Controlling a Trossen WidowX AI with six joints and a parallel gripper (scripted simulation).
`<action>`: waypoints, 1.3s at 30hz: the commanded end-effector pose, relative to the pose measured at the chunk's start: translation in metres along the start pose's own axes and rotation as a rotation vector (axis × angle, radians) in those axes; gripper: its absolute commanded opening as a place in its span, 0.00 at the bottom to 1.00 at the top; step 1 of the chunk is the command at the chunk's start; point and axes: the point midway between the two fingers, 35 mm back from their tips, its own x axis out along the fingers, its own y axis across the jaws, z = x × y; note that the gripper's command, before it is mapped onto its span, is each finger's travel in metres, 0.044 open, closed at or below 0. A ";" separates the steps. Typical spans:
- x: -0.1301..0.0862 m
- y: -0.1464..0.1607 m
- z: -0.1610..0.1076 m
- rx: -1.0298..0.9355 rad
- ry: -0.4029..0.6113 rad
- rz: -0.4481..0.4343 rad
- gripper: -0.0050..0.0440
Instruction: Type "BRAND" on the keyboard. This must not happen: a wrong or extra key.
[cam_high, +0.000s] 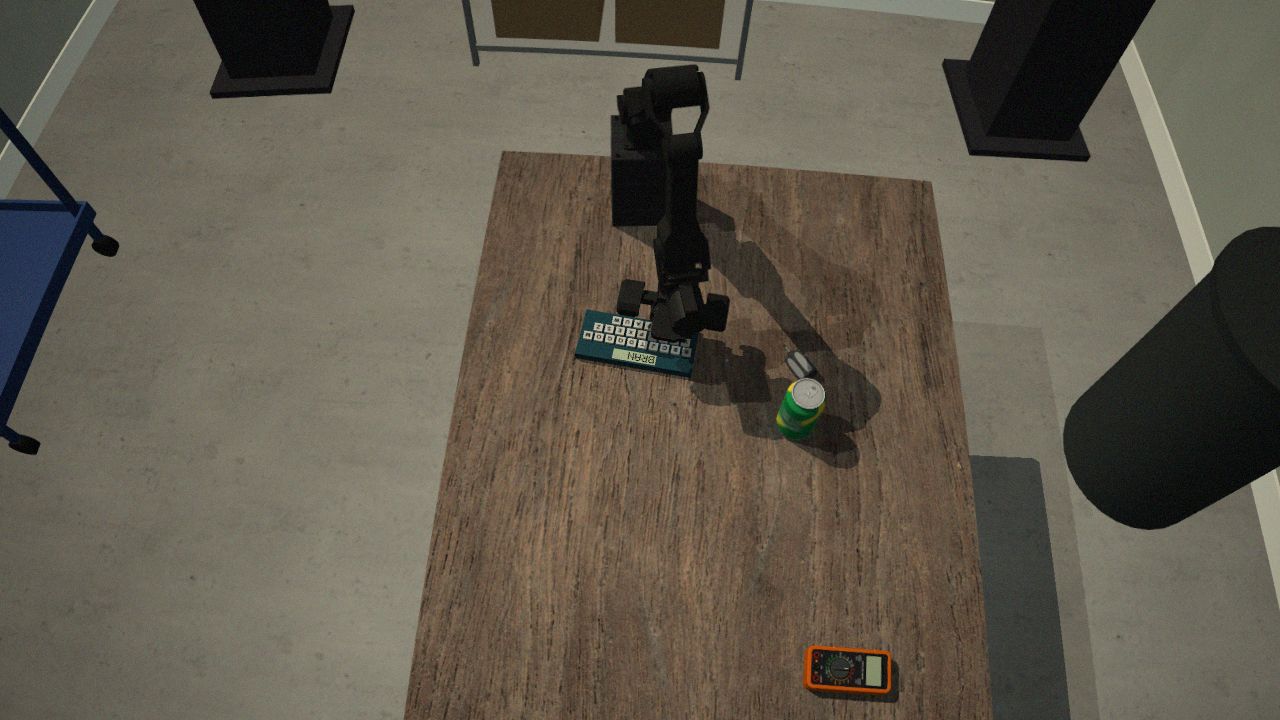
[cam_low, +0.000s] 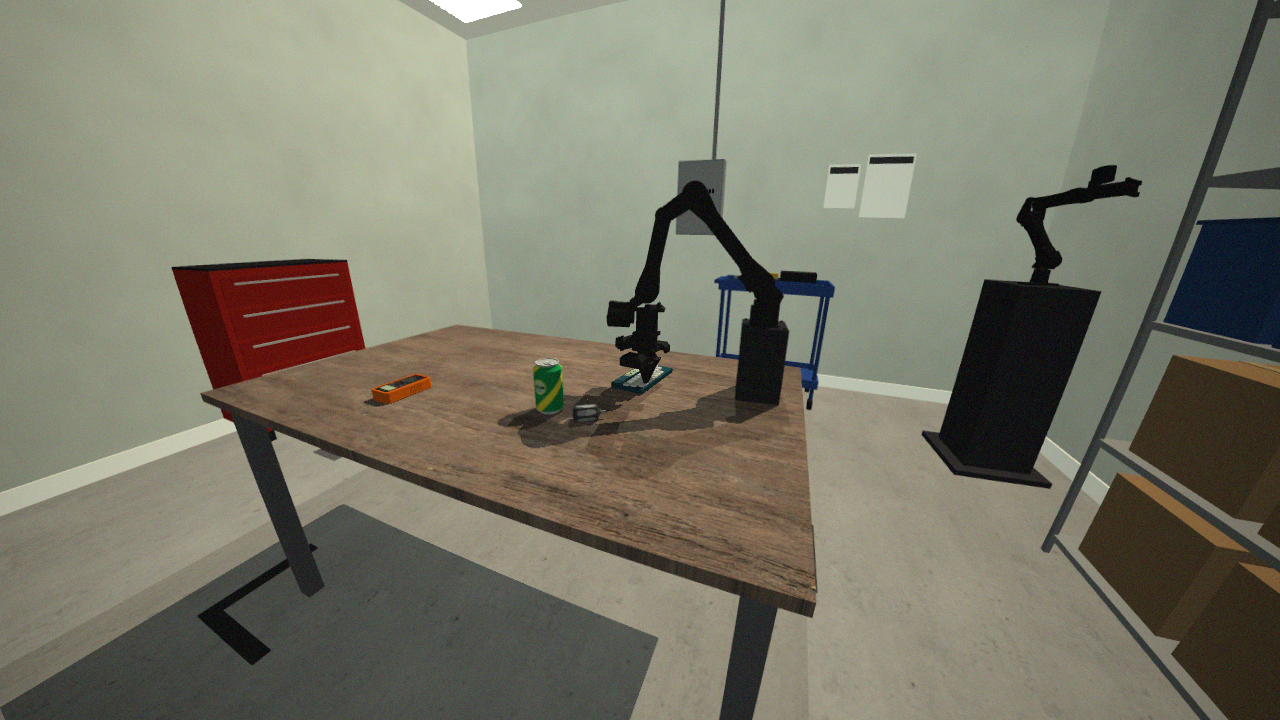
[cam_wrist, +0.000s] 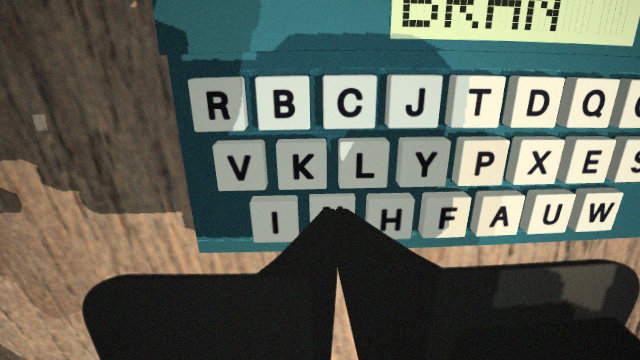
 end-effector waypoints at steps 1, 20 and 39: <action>-0.004 0.003 0.006 0.001 -0.021 0.007 0.00; -0.013 0.004 0.009 0.002 -0.032 0.010 0.00; -0.035 -0.062 0.045 0.000 -0.016 0.003 0.00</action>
